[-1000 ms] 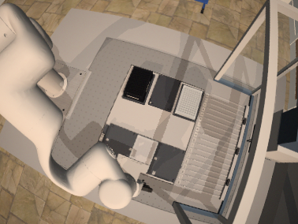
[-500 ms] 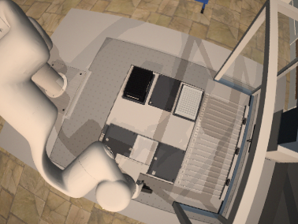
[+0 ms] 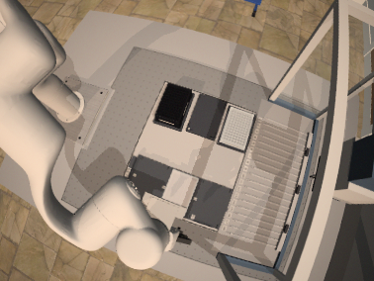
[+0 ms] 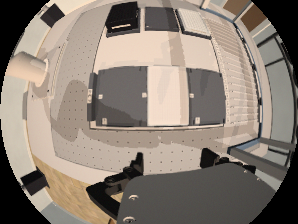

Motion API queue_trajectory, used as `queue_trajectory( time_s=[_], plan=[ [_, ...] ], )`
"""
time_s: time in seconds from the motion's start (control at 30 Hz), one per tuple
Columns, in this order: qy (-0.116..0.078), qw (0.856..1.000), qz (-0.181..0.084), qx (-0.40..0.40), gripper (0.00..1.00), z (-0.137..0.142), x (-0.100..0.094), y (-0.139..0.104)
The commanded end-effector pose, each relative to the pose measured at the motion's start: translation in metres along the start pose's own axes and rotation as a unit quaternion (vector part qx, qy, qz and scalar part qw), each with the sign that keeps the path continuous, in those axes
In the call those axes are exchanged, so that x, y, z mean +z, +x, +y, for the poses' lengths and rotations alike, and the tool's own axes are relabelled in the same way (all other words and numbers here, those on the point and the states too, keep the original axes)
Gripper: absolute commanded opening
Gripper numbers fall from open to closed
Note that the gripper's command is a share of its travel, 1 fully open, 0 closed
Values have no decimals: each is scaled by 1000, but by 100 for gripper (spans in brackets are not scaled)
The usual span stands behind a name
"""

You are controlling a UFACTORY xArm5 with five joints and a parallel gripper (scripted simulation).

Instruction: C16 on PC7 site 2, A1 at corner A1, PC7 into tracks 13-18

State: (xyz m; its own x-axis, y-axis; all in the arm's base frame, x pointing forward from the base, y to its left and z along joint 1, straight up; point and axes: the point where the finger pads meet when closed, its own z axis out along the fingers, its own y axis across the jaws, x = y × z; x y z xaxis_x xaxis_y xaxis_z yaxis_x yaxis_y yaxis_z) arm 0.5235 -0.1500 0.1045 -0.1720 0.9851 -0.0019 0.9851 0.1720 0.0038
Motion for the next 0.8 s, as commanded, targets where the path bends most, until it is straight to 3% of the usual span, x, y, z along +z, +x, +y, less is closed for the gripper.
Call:
queue_trajectory(
  time_s=[0.0, 0.3, 0.63, 0.67, 0.77],
  plan=[
    [-2, 1000, -1, 0, 100, 1, -10, -1],
    [-2, 1000, -1, 0, 100, 1, -25, 0],
    [-2, 1000, -1, 0, 100, 1, -25, 0],
    [-2, 1000, -1, 17, 81, -3, -25, 2],
    [-2, 998, -1, 67, 81, -16, -25, 9]
  ],
)
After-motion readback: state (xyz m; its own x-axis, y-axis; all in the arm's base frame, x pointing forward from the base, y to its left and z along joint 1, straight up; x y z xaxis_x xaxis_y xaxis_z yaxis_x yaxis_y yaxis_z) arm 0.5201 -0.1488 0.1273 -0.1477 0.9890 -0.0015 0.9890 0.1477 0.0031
